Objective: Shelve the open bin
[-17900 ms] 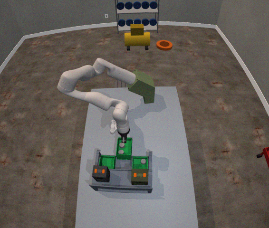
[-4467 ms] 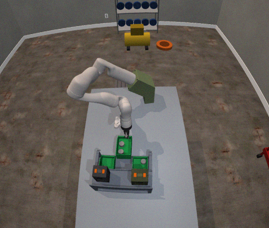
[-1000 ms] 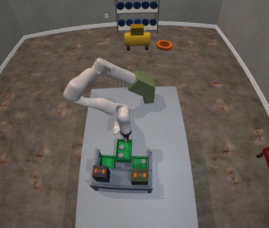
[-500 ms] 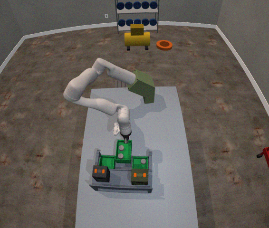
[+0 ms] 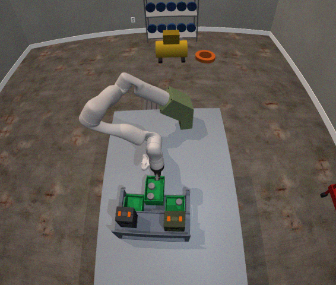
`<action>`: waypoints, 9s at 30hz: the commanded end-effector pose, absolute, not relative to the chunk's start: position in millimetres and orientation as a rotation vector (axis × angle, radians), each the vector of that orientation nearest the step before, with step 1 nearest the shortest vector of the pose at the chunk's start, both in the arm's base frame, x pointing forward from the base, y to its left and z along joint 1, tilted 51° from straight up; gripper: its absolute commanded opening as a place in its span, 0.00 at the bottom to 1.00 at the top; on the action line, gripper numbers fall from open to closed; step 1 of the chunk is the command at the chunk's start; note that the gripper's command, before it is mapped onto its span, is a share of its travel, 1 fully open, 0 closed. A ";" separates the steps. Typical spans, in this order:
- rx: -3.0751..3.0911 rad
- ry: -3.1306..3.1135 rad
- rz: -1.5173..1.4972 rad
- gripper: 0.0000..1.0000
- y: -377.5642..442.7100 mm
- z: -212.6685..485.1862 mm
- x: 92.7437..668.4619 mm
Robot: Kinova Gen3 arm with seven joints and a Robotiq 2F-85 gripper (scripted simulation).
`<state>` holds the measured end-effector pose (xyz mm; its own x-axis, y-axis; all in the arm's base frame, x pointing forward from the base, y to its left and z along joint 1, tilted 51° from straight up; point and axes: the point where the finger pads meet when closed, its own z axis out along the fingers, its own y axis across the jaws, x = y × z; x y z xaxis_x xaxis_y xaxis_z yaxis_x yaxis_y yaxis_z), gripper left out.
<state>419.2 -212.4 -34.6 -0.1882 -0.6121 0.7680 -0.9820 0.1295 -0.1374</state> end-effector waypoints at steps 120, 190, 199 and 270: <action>1.536 -1.868 0.885 0.10 -220.9 -24.3 489.0; 1.537 -1.868 0.886 0.10 -224.1 -18.7 527.4; 1.537 -1.868 0.886 0.10 -224.1 -18.7 527.4; 1.536 -1.868 0.885 1.00 -235.1 -26.2 532.4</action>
<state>531.5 -236.1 -26.7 -0.1878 -0.6124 0.7680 -0.9821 0.1279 -0.1382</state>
